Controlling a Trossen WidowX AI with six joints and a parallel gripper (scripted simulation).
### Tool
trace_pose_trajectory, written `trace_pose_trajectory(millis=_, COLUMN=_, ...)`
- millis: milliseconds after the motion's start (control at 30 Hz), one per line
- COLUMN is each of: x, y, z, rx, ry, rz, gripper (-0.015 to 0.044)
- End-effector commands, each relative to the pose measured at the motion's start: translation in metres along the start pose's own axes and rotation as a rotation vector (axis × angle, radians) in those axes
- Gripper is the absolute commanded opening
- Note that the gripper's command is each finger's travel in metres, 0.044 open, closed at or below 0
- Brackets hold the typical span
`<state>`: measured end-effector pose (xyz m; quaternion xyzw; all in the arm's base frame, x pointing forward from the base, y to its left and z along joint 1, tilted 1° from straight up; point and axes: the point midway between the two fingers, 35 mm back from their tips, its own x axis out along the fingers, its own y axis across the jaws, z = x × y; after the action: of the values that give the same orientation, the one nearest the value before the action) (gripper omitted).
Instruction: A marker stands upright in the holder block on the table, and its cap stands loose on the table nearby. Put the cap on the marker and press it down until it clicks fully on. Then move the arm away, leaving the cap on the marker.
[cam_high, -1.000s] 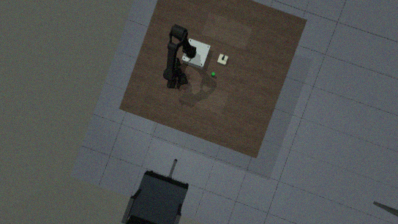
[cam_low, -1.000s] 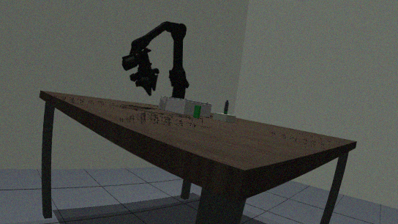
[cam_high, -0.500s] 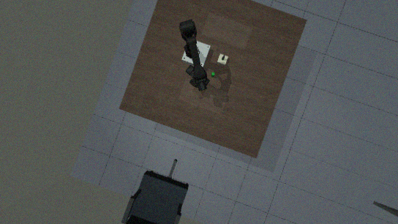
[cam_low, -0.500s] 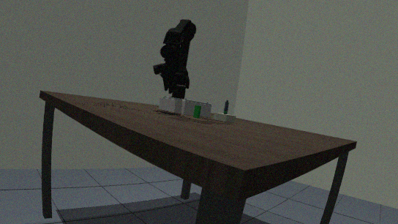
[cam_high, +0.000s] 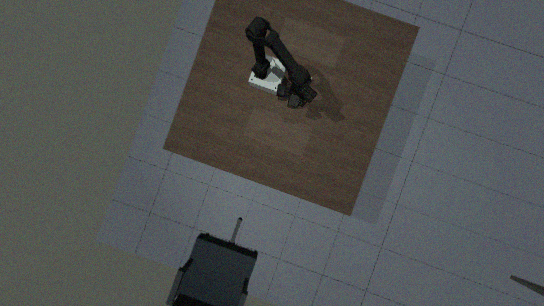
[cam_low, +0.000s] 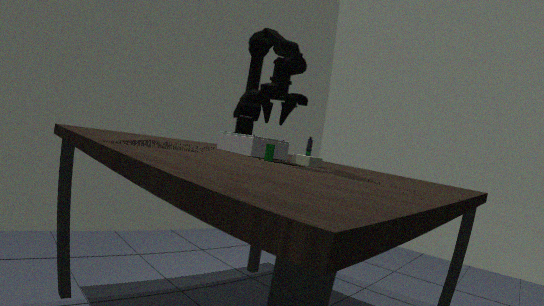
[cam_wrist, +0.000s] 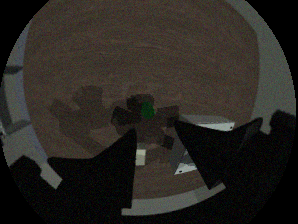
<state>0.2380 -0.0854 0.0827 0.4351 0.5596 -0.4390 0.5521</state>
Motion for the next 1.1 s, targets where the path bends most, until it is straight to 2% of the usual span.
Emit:
trace_pose_trajectory(millis=0, x=0.009, y=0.004, z=-0.002, rx=-0.003, ry=-0.003, rz=0.013, gripper=0.0238)
trace_pose_trajectory(millis=100, x=0.033, y=0.004, z=-0.002, rx=-0.003, ry=-0.003, rz=0.013, gripper=0.0238)
trace_pose_trajectory(millis=1067, x=0.078, y=0.005, z=-0.001, rx=-0.003, ry=-0.003, rz=0.013, gripper=0.0238)
